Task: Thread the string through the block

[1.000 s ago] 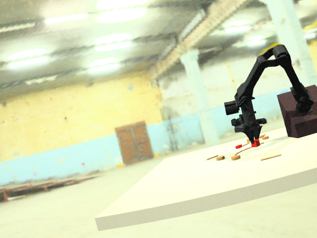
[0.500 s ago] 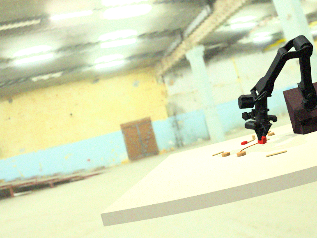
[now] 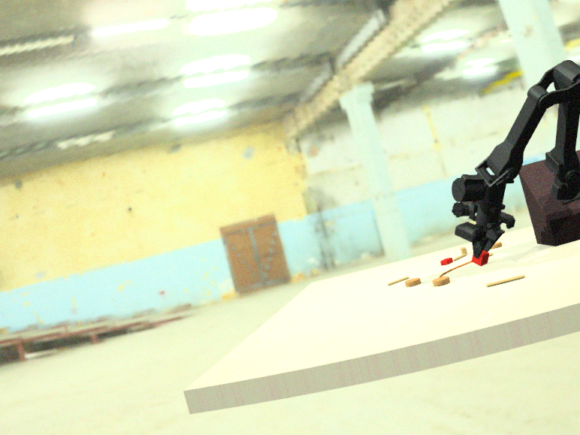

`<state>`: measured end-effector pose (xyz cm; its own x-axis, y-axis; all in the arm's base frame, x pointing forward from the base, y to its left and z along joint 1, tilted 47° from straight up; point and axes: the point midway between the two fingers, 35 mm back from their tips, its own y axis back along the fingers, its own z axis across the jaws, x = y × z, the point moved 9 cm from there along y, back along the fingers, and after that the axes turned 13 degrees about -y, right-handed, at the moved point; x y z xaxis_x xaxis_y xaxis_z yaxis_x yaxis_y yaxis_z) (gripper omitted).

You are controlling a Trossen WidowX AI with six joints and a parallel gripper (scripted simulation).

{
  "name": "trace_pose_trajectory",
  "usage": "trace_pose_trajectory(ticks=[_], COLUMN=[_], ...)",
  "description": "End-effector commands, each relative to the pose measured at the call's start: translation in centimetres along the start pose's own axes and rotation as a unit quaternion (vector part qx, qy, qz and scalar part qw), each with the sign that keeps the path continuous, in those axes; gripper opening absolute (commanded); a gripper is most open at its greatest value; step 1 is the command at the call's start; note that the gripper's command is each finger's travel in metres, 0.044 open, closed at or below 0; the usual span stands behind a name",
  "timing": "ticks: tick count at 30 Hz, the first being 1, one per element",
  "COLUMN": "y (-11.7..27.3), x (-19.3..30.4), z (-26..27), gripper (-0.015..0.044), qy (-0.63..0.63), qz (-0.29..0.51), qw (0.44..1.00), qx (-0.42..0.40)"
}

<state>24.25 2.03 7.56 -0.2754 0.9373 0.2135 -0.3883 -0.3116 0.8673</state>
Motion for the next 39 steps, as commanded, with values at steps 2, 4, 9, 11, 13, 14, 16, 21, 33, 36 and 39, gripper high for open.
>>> trace_pose_trajectory(ticks=[2, 4, 9, 11, 13, 14, 16, 21, 33, 36, 39], y=[0.0, 0.0, 0.0, 0.0, -0.1, -0.2, -0.3, -0.5, -0.5, -0.5, 0.8], x=[1.2, 1.7, 2.5, 2.7, 3.0, 3.2, 3.5, 4.3, 4.9, 4.9, 5.0], z=[-0.5, -0.6, -0.8, -0.9, -0.9, -0.9, -1.0, -1.2, -1.0, -1.0, -0.8], gripper=[0.0000, 0.0000, 0.0000, 0.0000, 0.0000, 0.0000, 0.0000, 0.0000, 0.0131, 0.0210, 0.0239], qy=[-0.001, -0.002, -0.003, -0.003, -0.004, -0.004, -0.004, -0.005, -0.005, -0.005, -0.006], qz=[-0.037, -0.053, -0.080, -0.087, -0.098, -0.103, -0.115, -0.142, -0.166, -0.166, -0.167], qw=[0.999, 0.999, 0.997, 0.996, 0.995, 0.994, 0.993, 0.990, 0.986, 0.986, 0.985], qx=[-0.006, -0.011, -0.021, -0.020, -0.020, -0.020, -0.020, -0.024, -0.033, -0.033, -0.033])
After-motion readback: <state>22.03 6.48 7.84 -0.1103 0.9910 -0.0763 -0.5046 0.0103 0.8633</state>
